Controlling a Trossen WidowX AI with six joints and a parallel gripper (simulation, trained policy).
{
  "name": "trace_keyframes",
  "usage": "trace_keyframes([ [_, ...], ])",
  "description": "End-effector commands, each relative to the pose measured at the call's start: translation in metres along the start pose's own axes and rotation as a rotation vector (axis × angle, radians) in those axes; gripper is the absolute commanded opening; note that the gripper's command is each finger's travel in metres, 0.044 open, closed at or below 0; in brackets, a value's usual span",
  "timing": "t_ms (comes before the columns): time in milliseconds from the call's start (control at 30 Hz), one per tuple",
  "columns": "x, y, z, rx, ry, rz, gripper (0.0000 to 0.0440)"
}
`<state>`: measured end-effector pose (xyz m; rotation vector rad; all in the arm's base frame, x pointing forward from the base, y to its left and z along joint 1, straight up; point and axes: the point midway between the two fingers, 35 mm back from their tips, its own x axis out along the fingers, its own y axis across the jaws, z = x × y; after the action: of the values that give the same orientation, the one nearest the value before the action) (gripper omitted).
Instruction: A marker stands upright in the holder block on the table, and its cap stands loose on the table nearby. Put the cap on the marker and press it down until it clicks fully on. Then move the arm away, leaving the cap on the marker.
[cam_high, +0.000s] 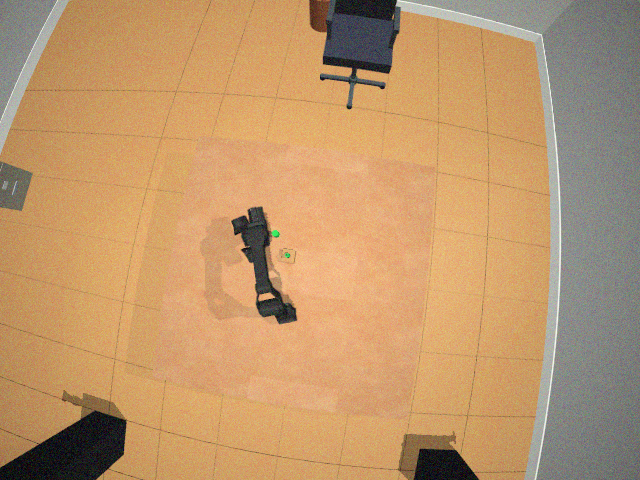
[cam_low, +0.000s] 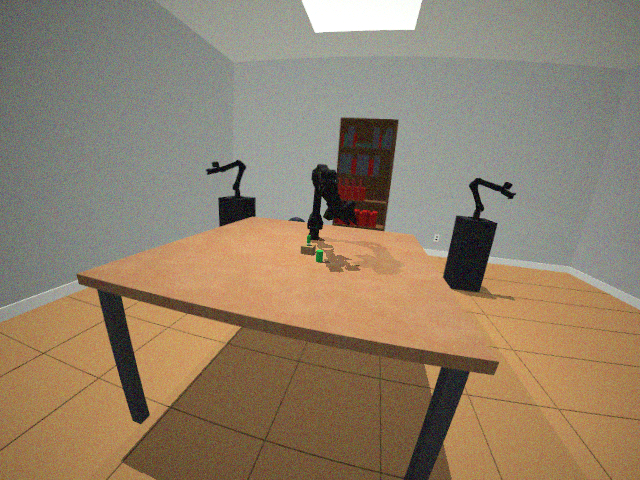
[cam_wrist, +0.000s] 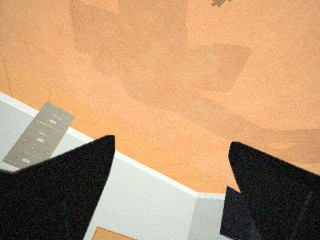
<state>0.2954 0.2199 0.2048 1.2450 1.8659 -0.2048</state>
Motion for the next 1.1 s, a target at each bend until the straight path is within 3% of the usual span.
trace_keyframes([
  [0,-0.002,0.001,0.011,0.001,-0.031,-0.012,0.0315],
  [1067,-0.022,-0.004,0.097,-0.009,-0.288,-0.151,0.0309],
])
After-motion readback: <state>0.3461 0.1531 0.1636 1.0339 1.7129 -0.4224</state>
